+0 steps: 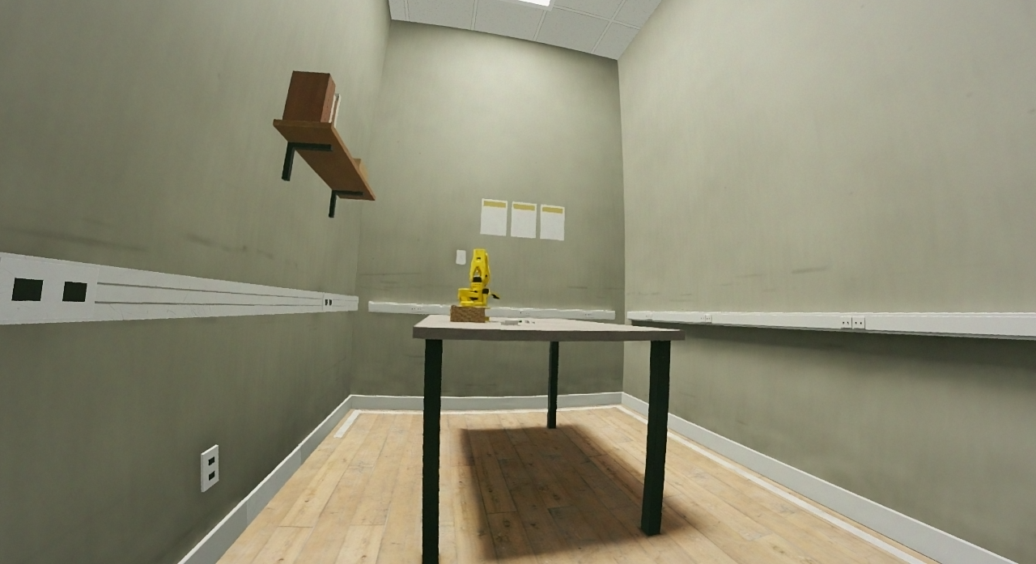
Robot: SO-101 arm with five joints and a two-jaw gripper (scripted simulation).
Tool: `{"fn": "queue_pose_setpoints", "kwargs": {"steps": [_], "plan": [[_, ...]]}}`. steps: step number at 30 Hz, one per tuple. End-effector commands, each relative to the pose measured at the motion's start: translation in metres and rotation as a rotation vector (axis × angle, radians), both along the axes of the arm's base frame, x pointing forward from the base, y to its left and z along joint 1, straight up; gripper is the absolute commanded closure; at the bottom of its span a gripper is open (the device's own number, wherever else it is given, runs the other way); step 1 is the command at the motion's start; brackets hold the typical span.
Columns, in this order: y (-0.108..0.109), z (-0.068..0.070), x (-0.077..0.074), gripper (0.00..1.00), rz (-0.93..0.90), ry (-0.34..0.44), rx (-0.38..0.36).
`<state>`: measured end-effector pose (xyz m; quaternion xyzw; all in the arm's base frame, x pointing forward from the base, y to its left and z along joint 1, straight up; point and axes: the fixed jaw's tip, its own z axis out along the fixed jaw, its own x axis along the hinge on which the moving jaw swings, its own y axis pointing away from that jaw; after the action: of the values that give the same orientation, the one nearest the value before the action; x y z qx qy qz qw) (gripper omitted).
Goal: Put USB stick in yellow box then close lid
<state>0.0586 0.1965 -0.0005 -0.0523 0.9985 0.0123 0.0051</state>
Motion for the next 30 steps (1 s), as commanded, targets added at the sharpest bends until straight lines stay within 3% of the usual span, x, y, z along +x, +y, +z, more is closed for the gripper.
{"fn": "queue_pose_setpoints", "kwargs": {"steps": [1,30], "plan": [[-0.004,-0.007,0.000,0.78,-0.010,0.007,-0.019],[-0.004,-0.020,0.000,0.78,-0.010,0.007,-0.019]]}}
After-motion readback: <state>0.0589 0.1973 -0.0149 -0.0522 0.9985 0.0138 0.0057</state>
